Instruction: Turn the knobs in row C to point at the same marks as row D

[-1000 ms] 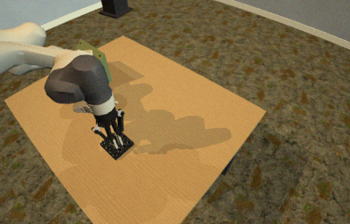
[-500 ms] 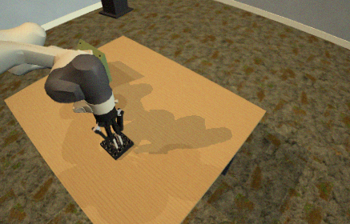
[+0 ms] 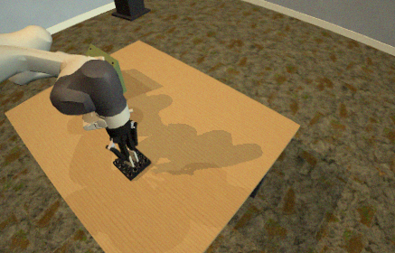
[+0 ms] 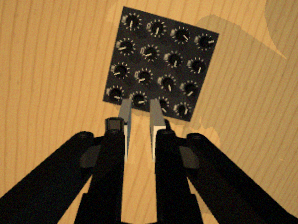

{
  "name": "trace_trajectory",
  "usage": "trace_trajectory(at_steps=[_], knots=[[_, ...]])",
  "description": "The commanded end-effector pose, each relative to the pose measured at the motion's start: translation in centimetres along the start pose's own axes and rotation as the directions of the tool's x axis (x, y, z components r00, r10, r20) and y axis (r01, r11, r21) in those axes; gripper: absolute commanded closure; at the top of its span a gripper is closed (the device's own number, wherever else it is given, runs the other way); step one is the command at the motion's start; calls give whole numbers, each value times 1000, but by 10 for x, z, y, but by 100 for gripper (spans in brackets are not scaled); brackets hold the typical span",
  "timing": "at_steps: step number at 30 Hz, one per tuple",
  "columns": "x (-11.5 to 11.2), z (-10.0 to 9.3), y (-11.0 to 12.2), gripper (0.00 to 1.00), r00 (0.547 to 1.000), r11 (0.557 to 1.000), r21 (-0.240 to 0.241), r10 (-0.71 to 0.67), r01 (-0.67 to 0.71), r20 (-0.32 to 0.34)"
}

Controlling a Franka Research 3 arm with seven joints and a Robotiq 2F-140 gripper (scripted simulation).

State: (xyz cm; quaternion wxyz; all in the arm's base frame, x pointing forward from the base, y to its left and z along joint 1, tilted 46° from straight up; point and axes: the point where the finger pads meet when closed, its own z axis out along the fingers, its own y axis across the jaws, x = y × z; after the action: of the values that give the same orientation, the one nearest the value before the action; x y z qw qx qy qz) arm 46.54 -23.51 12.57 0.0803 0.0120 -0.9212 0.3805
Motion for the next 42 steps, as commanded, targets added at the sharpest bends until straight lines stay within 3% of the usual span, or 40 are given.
trace_trajectory(at_steps=[1, 21, 36, 38, 42], knots=[[0, -1, -2, 88, 988, 988, -4, -156, 156, -4], [0, -4, -2, 88, 912, 912, -5, -410, 410, -3], [0, -7, -2, 88, 780, 780, -6, -626, 626, -1], [0, -7, -2, 88, 780, 780, -6, -626, 626, -1], [0, -8, -2, 88, 723, 723, -6, -691, 691, -1]])
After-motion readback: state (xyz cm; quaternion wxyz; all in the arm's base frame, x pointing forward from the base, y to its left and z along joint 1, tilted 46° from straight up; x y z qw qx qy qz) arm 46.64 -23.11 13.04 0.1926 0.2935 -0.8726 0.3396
